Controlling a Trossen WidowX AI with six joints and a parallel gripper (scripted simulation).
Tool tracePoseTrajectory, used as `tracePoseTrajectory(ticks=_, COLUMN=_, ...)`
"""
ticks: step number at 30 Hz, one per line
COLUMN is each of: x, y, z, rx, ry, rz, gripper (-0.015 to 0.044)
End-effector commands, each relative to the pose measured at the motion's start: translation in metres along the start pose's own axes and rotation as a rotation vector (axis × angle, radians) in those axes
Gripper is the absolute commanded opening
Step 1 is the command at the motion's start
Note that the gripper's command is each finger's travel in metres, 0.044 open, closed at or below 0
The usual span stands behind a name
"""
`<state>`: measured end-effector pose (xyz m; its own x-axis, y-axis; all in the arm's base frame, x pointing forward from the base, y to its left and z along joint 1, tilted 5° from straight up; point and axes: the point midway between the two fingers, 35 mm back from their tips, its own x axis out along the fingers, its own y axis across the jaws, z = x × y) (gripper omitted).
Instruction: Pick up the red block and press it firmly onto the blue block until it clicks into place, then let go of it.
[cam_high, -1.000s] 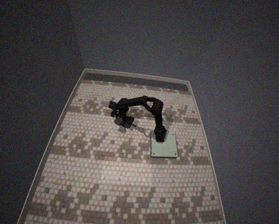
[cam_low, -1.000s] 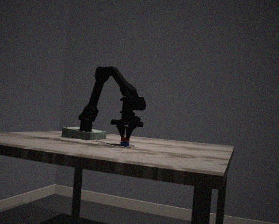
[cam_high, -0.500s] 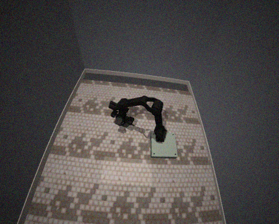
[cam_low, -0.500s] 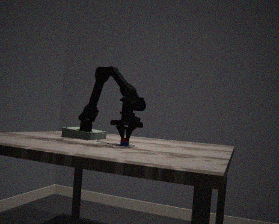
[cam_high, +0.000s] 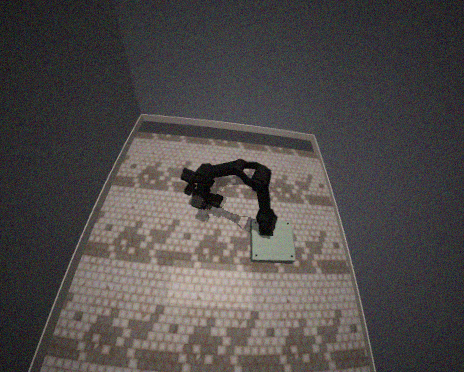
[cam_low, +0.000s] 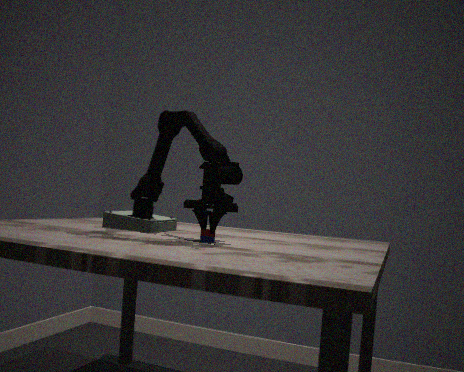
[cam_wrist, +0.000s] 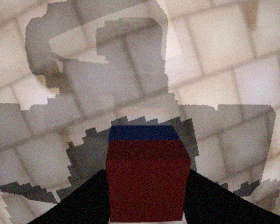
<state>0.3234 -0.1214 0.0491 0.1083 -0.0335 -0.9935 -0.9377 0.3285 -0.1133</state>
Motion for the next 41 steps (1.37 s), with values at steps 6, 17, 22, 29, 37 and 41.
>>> tracePoseTrajectory(ticks=6, x=0.0, y=0.0, z=0.0, rx=0.0, ry=0.0, rz=-0.001, gripper=0.0079)
tracePoseTrajectory(ticks=17, x=0.0, y=0.0, z=0.0, rx=0.0, ry=0.0, rz=-0.001, gripper=0.022)
tracePoseTrajectory(ticks=22, x=-0.024, y=-0.004, z=0.0, rx=-0.001, ry=-0.001, rz=-0.001, gripper=0.022)
tracePoseTrajectory(ticks=29, x=-0.101, y=0.0, z=-0.001, rx=-0.003, ry=-0.004, rz=0.001, gripper=0.022)
tracePoseTrajectory(ticks=37, x=-0.102, y=-0.005, z=-0.001, rx=-0.003, ry=-0.004, rz=0.0, gripper=0.022)
tracePoseTrajectory(ticks=41, x=-0.102, y=-0.005, z=-0.001, rx=-0.003, ry=-0.004, rz=0.0, gripper=0.022)
